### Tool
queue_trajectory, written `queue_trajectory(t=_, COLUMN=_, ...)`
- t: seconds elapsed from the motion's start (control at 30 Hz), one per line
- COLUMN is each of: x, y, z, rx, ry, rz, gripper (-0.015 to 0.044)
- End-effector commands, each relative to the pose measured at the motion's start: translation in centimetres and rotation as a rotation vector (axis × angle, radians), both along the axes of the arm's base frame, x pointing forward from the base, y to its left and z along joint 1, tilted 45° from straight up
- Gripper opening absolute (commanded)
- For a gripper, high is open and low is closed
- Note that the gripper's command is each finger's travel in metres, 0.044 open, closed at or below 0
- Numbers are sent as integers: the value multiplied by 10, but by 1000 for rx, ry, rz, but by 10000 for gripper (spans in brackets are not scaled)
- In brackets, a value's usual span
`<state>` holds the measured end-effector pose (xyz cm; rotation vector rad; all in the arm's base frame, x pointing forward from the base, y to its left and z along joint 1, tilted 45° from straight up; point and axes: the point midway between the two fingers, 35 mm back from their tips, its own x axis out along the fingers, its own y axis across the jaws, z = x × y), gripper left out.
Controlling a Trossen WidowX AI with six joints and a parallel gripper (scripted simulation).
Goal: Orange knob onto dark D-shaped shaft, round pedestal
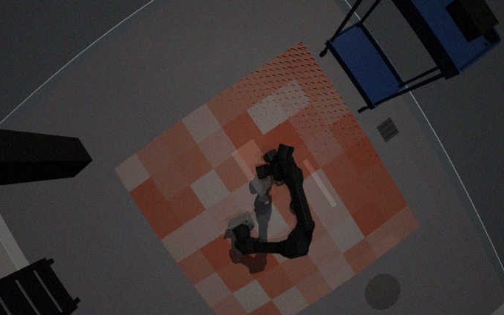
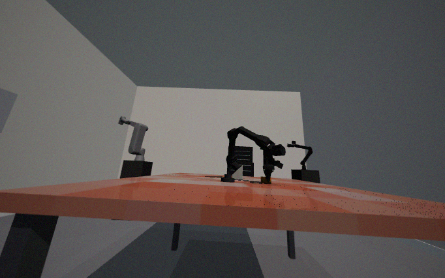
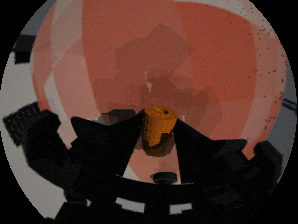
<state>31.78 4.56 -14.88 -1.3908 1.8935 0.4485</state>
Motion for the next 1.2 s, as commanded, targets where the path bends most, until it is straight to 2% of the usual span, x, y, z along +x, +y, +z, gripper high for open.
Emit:
queue_trajectory(t=0.0, x=0, y=0, z=1, rx=15, ry=-5, rz=5, gripper=179)
queue_trajectory(t=1.17, x=-9, y=-12, z=34, rx=542, ry=-200, rz=80, gripper=179)
